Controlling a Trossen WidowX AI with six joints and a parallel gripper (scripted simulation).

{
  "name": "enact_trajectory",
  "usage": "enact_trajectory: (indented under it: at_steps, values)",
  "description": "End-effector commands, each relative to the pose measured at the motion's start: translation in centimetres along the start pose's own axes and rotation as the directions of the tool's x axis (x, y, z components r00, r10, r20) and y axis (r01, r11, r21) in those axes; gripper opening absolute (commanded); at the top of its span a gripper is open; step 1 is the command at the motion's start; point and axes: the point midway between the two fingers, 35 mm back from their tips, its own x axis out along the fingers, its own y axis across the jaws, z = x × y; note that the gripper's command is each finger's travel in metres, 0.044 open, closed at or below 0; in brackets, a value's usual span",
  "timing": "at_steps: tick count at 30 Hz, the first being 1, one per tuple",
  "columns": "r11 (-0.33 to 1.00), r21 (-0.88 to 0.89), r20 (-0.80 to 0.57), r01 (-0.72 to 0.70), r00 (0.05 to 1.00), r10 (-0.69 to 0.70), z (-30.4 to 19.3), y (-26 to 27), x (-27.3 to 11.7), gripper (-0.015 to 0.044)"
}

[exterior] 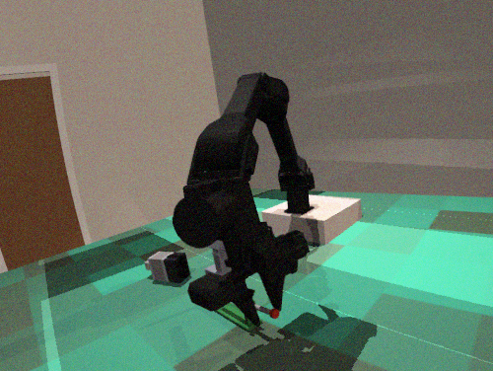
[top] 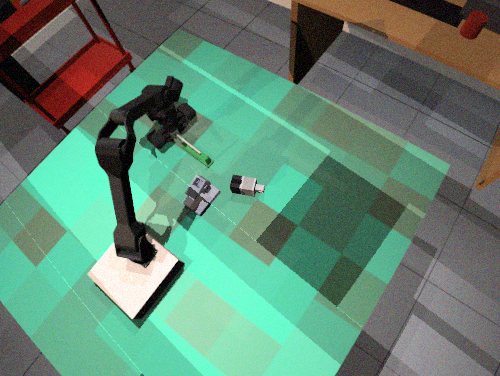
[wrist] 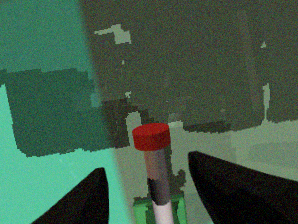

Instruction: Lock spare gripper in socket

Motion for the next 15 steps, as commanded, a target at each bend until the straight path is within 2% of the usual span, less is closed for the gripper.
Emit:
enact_trajectory:
  at_steps: [1, 15]
  values:
    - [1.0, 0.0, 0.0, 0.0, 1.0, 0.0, 0.2, 0.0, -1.0, 0.02]
    - [1.0, 0.003, -0.004, -0.006, 1.0, 0.006, 0.5, 0.3, -4.1, 0.02]
